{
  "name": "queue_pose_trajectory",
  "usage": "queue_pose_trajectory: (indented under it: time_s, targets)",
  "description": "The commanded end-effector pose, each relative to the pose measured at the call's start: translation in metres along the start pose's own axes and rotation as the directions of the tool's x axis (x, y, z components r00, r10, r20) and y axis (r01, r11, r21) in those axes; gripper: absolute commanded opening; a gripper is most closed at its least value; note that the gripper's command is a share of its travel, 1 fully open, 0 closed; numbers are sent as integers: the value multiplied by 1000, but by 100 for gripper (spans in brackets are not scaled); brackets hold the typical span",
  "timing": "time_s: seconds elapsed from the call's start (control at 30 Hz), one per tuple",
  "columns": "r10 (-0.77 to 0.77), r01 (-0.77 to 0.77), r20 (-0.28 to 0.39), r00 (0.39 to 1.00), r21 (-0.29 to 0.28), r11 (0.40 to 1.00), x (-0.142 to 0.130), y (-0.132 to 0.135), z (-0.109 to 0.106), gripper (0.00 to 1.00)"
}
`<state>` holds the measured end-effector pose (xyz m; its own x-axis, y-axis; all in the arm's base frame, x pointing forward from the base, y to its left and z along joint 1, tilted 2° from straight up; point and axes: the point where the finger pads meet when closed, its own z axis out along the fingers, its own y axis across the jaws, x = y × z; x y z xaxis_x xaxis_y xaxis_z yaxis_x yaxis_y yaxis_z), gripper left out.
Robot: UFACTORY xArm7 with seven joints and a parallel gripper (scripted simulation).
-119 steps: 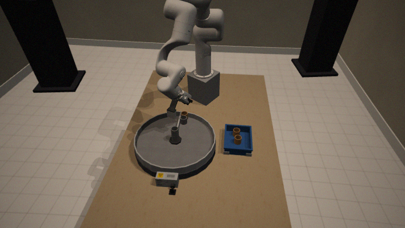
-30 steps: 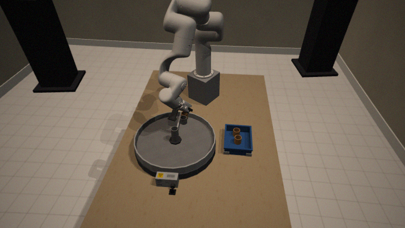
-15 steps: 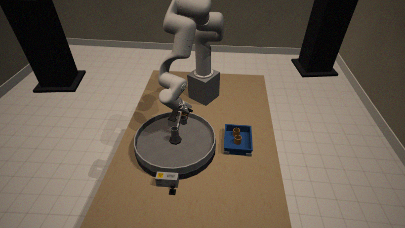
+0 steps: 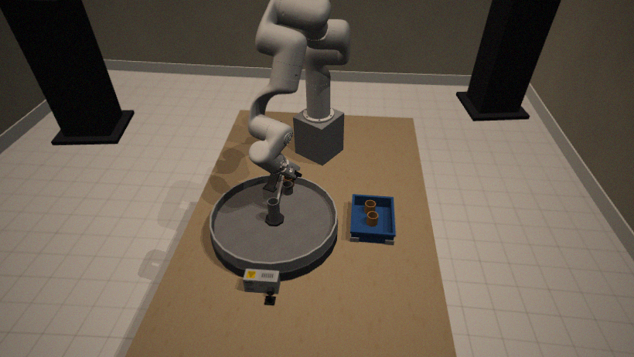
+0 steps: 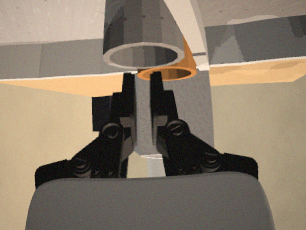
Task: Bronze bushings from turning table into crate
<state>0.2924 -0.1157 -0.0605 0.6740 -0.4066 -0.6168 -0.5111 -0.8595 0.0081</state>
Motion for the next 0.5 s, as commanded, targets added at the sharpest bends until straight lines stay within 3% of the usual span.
queue_pose_trajectory:
  time_s: [0.0, 0.4, 0.43, 0.47]
  targets:
    - [0, 0, -3, 1000, 1, 1000, 4, 0, 3, 11]
    - [0, 0, -3, 1000, 1, 1000, 5, 0, 3, 11]
    - [0, 0, -3, 1000, 1, 1000, 5, 0, 3, 0]
    - [0, 0, -3, 1000, 1, 1000, 5, 0, 3, 0]
